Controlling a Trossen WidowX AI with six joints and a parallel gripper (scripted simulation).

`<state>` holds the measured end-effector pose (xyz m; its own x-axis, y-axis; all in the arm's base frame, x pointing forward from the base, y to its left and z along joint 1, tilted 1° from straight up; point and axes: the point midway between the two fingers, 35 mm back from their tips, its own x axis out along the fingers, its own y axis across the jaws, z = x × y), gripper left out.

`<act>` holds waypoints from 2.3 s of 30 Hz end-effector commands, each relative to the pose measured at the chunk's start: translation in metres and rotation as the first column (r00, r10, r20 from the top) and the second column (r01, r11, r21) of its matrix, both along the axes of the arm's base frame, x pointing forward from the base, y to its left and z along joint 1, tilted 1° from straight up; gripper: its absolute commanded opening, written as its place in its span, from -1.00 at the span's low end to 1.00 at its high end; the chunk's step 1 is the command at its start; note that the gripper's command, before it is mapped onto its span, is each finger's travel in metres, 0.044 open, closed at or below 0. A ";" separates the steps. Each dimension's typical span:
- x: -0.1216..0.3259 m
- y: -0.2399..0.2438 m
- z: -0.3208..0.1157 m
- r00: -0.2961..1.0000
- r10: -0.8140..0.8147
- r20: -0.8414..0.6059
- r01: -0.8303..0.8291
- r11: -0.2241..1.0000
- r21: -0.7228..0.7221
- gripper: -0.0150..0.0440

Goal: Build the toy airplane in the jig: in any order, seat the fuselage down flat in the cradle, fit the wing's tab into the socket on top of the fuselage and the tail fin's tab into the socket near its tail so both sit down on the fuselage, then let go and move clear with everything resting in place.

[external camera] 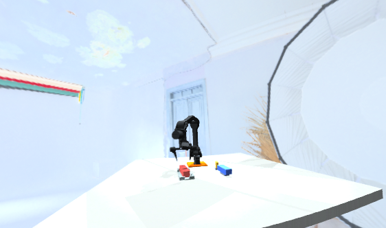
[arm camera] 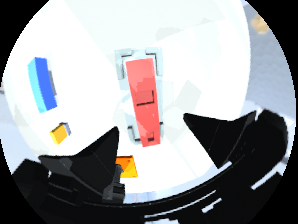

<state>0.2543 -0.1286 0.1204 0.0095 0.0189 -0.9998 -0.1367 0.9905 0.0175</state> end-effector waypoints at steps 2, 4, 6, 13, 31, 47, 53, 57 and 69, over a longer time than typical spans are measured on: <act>-0.001 0.000 0.043 1.000 0.006 0.010 -0.006 1.000 -0.009 1.00; -0.001 0.000 0.043 1.000 0.006 0.010 -0.006 1.000 -0.009 1.00; -0.001 0.000 0.043 1.000 0.006 0.010 -0.006 1.000 -0.009 1.00; 0.010 0.015 0.038 1.000 -0.015 0.015 0.016 1.000 -0.013 1.00; 0.073 0.196 0.041 0.999 0.033 0.028 -0.033 0.999 0.004 1.00; 0.074 0.268 0.012 1.000 -0.021 0.016 0.021 1.000 0.017 1.00; 0.073 0.268 -0.004 1.000 -0.021 0.016 0.021 1.000 0.017 1.00; 0.074 0.268 -0.018 1.000 -0.021 0.016 0.021 1.000 0.017 1.00; 0.075 0.269 -0.032 1.000 -0.021 0.016 0.021 1.000 0.017 1.00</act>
<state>0.3304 0.1405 0.0965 0.0341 0.0368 -0.9987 -0.1209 0.9921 0.0325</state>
